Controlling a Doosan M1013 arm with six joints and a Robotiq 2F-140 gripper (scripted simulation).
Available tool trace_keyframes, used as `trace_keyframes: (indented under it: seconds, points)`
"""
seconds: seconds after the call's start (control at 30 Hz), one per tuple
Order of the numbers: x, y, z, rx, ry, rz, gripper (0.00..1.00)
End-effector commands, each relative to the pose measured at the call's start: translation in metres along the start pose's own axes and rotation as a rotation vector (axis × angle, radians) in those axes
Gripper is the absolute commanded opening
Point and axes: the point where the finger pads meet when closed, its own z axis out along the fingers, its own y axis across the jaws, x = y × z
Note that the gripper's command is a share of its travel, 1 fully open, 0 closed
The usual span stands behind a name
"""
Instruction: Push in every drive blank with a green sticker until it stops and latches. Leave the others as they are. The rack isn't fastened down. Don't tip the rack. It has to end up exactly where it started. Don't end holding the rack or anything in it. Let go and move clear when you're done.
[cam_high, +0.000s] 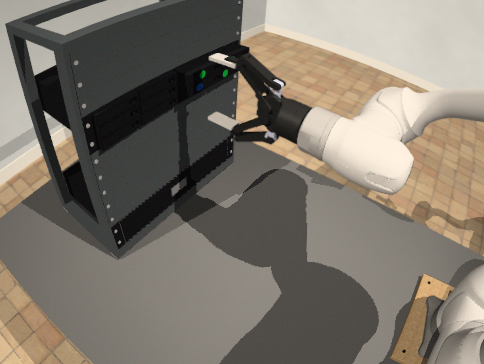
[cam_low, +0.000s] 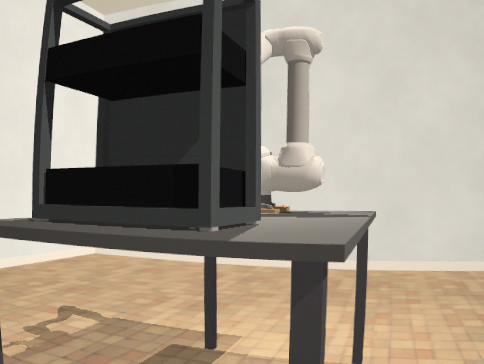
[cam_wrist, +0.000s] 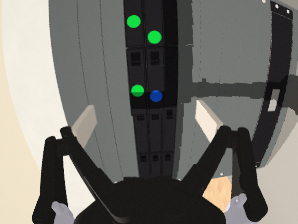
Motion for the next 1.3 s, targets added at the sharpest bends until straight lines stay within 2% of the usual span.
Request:
trace_keyframes:
  seconds: [0.0,0.37,0.87,1.27]
  points:
    - [0.000,0.000,0.000,0.000,0.000,0.000,1.00]
    - [0.010,0.000,-0.001,0.000,0.000,0.000,1.00]
    - [0.085,-0.001,-0.004,0.000,0.000,0.000,1.00]
    - [0.089,-0.001,-0.004,0.000,0.000,0.000,1.00]
